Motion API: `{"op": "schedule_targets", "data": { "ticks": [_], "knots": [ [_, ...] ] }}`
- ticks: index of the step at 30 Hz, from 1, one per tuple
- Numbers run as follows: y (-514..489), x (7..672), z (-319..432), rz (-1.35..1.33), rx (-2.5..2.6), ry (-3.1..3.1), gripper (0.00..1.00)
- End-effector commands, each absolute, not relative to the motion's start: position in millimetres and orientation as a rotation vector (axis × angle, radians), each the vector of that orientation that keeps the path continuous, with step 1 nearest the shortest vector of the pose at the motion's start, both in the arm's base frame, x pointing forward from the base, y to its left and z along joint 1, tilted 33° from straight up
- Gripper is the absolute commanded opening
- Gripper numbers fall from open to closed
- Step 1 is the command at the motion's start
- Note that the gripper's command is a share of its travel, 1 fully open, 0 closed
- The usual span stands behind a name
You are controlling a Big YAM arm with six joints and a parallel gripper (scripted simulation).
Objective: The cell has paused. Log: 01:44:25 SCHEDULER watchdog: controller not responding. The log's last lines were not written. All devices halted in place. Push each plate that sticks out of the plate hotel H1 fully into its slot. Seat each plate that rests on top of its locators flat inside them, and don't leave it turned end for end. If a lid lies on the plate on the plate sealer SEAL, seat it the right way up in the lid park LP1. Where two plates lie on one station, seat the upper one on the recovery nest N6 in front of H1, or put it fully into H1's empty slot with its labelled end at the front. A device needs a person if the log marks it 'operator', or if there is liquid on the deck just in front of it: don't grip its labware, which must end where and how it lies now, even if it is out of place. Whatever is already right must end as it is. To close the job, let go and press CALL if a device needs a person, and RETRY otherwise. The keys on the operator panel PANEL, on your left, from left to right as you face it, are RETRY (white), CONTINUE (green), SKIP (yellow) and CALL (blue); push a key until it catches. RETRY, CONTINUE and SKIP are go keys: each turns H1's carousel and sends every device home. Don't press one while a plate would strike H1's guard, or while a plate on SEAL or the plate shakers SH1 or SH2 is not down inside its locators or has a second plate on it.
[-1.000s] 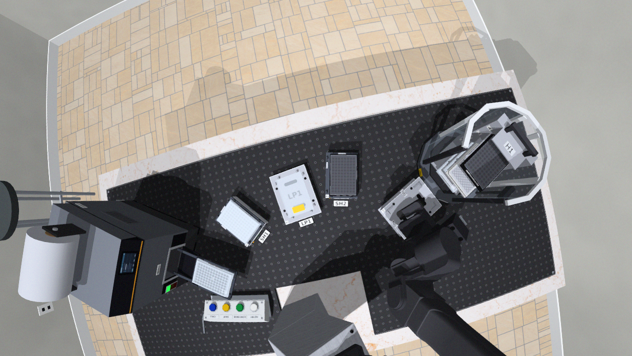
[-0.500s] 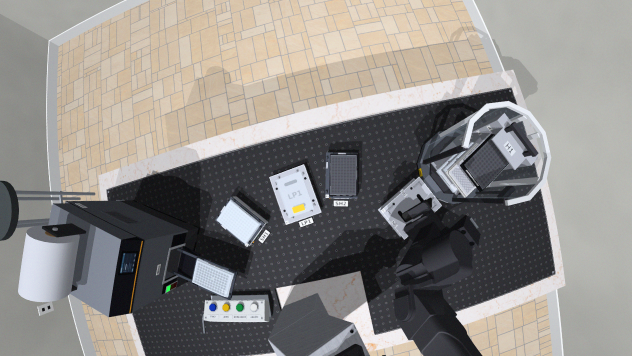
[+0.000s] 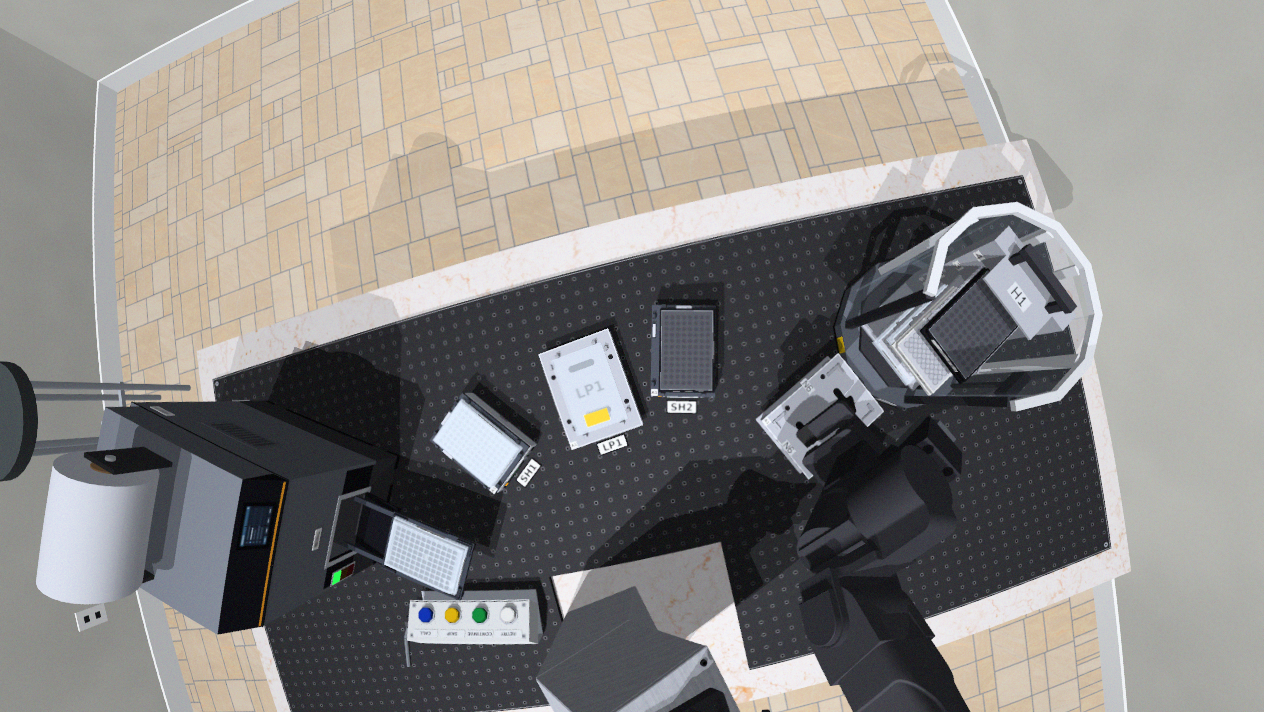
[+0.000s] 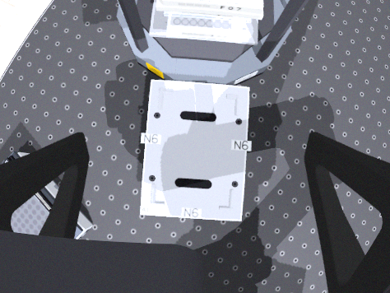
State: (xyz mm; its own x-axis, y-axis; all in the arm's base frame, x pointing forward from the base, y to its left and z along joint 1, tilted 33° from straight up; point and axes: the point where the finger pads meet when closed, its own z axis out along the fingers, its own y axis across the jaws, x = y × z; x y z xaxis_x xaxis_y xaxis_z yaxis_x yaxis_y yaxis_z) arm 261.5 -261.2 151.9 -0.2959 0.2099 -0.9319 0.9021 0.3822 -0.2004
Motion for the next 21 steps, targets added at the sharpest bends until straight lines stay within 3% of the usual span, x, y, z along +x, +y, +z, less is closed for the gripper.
{"op": "schedule_targets", "data": {
  "ticks": [1,21],
  "knots": [
    [-257,288,176,-0.919,0.962,1.797,1.0],
    [-222,337,150,-0.811,0.8,2.474,1.0]
  ]
}}
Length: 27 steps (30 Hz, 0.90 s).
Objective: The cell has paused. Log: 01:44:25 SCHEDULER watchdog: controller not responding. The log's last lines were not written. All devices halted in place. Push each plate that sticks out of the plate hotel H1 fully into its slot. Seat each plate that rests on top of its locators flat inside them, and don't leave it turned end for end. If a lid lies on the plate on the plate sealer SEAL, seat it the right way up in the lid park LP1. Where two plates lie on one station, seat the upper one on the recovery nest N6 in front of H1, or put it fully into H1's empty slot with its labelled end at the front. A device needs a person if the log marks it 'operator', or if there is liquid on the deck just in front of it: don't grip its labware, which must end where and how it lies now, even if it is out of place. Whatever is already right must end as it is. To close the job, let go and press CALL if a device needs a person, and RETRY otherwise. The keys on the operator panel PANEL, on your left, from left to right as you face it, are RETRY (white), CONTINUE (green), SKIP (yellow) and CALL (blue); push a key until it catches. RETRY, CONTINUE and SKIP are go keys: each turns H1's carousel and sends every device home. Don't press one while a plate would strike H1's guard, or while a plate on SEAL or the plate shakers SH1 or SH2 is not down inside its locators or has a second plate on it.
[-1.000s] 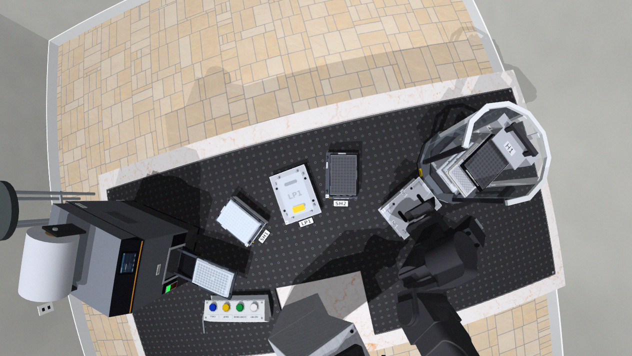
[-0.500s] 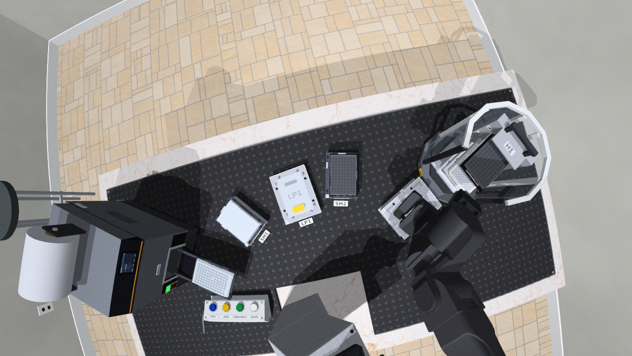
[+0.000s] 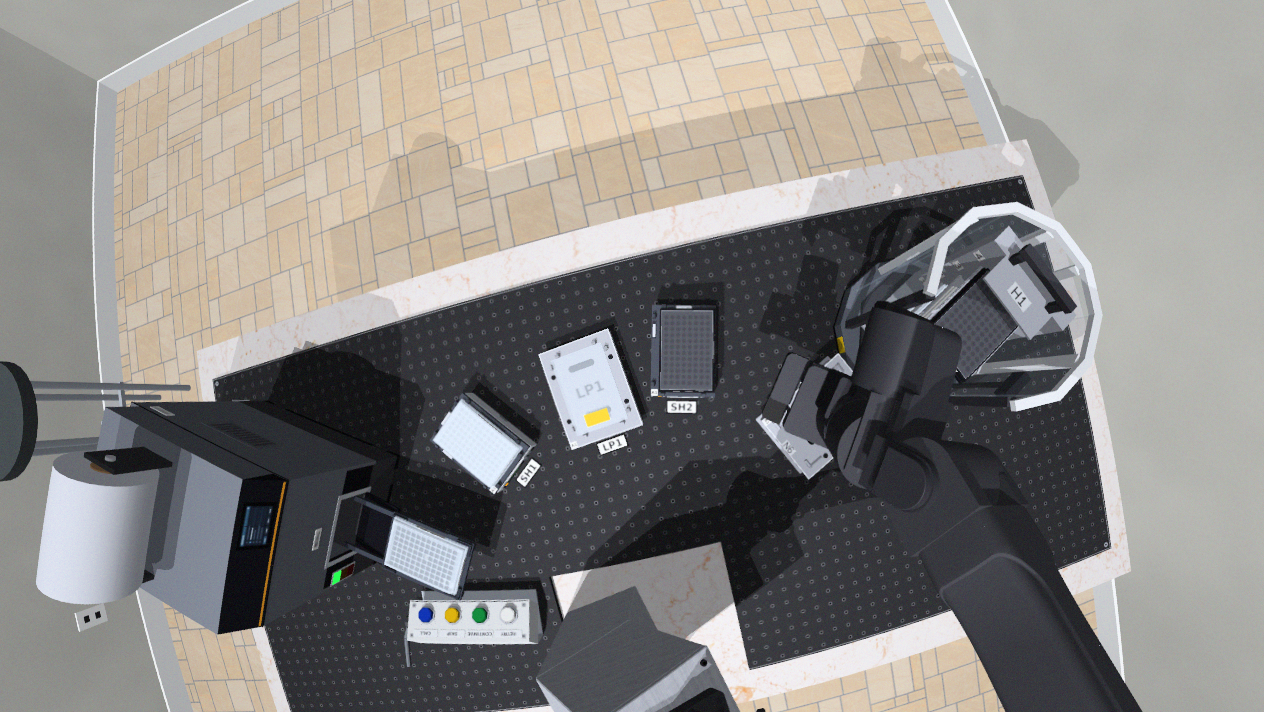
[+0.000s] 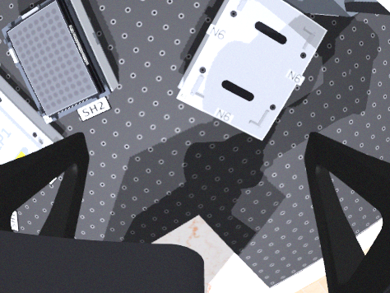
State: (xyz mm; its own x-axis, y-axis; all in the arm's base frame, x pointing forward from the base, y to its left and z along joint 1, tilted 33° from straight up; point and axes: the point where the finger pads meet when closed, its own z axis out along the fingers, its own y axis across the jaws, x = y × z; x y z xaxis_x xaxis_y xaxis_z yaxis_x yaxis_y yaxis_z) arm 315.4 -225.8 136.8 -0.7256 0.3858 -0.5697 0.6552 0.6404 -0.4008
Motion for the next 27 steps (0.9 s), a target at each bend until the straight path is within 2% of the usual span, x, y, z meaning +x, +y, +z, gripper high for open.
{"op": "schedule_targets", "data": {
  "ticks": [1,9,21,27],
  "knots": [
    [-220,340,149,-0.802,0.788,2.51,1.0],
    [-208,355,142,-0.754,0.69,2.712,1.0],
    [-189,382,133,-0.755,0.718,2.695,1.0],
    [-173,393,124,-0.802,0.422,2.805,1.0]
  ]
}}
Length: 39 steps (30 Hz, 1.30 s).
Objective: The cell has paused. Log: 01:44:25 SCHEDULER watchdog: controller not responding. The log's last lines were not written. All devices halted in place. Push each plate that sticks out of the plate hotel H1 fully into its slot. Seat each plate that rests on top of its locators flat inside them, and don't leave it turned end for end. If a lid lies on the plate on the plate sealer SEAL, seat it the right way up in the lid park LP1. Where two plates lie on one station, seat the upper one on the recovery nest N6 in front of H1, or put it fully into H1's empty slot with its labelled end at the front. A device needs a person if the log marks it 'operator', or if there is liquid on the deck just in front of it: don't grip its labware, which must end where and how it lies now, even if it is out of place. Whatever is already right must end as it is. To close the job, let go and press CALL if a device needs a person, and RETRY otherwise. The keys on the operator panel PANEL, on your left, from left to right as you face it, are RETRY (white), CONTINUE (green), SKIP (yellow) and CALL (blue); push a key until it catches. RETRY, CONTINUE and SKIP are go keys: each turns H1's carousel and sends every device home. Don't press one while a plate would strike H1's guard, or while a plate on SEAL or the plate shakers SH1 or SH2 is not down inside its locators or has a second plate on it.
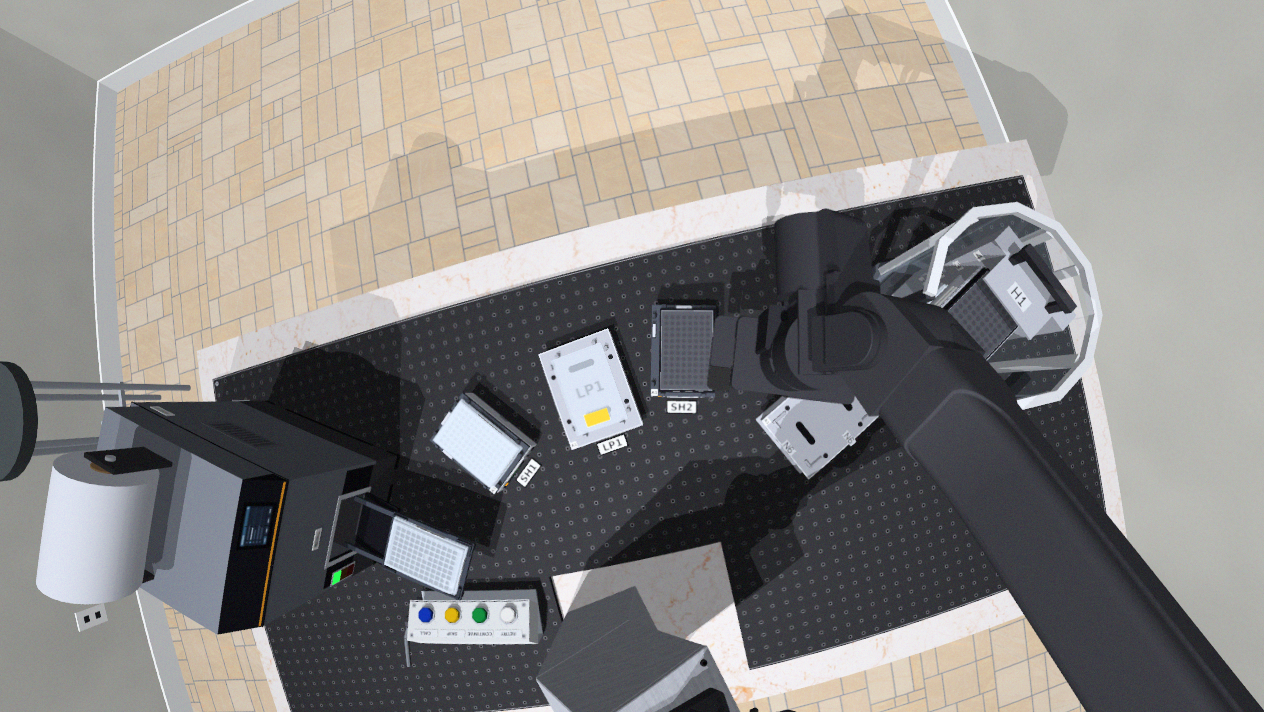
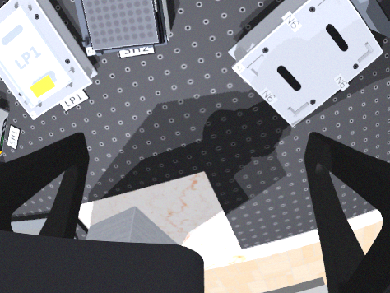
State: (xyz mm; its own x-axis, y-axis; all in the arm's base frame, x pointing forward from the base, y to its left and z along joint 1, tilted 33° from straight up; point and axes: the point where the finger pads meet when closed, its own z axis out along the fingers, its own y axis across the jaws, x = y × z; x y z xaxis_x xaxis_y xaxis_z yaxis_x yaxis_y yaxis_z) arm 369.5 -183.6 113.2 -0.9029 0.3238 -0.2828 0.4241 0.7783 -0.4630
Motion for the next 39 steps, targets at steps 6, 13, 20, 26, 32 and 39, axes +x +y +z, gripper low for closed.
{"op": "schedule_targets", "data": {
  "ticks": [6,13,20,26,32,39],
  "knots": [
    [-157,404,115,-0.827,0.23,2.86,1.0],
    [-144,412,107,-0.824,0.26,2.854,1.0],
    [-126,425,97,-0.822,0.26,2.854,1.0],
    [-110,435,88,-0.821,0.259,2.856,1.0],
    [-100,443,82,-0.82,0.259,2.854,1.0],
    [-82,454,72,-0.82,0.258,2.857,1.0]
  ]
}}
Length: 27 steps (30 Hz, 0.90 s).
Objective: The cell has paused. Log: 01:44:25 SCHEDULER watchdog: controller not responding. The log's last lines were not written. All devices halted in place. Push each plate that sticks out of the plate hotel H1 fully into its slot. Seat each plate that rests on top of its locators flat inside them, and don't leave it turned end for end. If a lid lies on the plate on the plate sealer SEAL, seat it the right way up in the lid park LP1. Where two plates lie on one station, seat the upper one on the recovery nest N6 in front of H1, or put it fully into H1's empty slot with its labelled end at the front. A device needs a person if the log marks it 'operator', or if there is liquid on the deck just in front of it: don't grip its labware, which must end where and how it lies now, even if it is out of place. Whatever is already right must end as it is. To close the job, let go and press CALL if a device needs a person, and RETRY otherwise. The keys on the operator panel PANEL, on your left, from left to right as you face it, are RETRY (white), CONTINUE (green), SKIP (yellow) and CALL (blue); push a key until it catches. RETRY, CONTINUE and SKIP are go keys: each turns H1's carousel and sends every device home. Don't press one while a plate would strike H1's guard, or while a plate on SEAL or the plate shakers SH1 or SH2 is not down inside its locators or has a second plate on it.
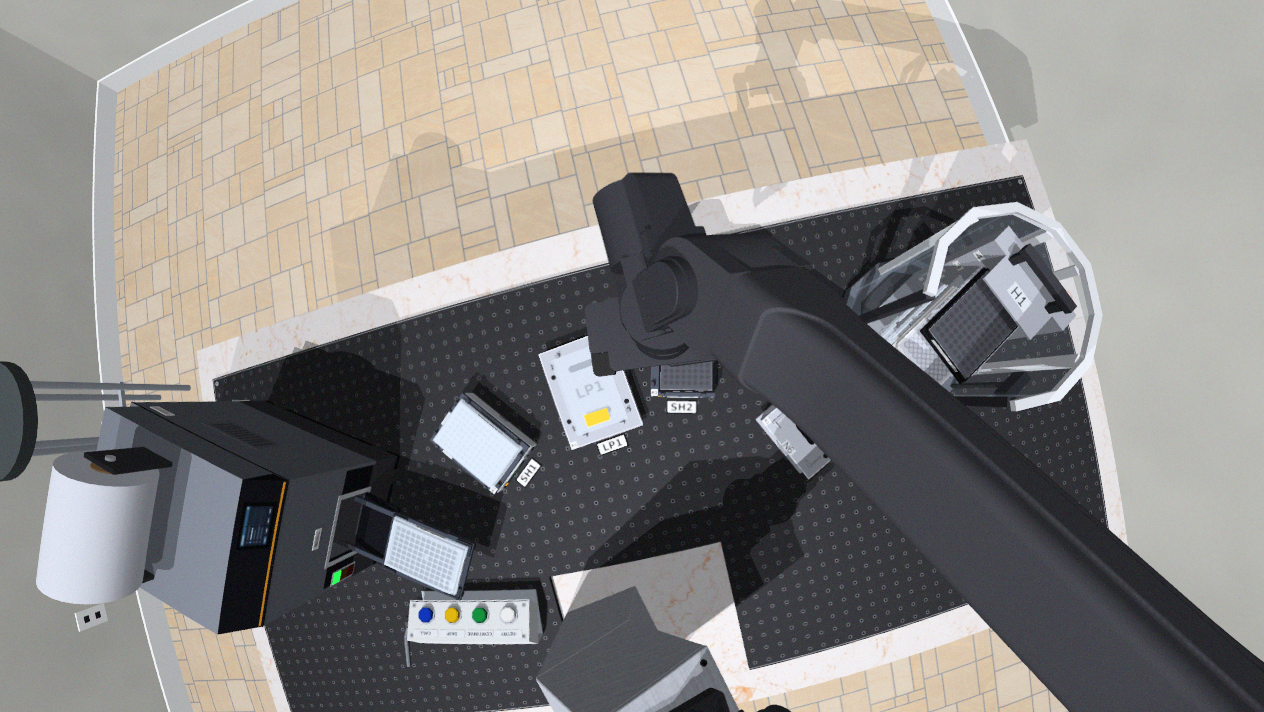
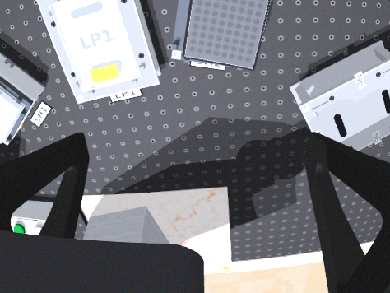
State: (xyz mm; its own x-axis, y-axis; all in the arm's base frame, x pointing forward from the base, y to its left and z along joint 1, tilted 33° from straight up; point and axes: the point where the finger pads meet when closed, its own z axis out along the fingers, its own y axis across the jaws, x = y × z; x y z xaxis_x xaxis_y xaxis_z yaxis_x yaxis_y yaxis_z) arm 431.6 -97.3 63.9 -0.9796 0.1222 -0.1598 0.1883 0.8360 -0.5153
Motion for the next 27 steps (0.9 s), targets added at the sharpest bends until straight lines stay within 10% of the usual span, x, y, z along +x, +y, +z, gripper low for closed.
{"op": "schedule_targets", "data": {
  "ticks": [1,27],
  "knots": [
    [-79,456,70,-0.82,0.257,2.857,1.0],
    [-69,463,67,-0.879,-0.408,2.945,1.0]
  ]
}}
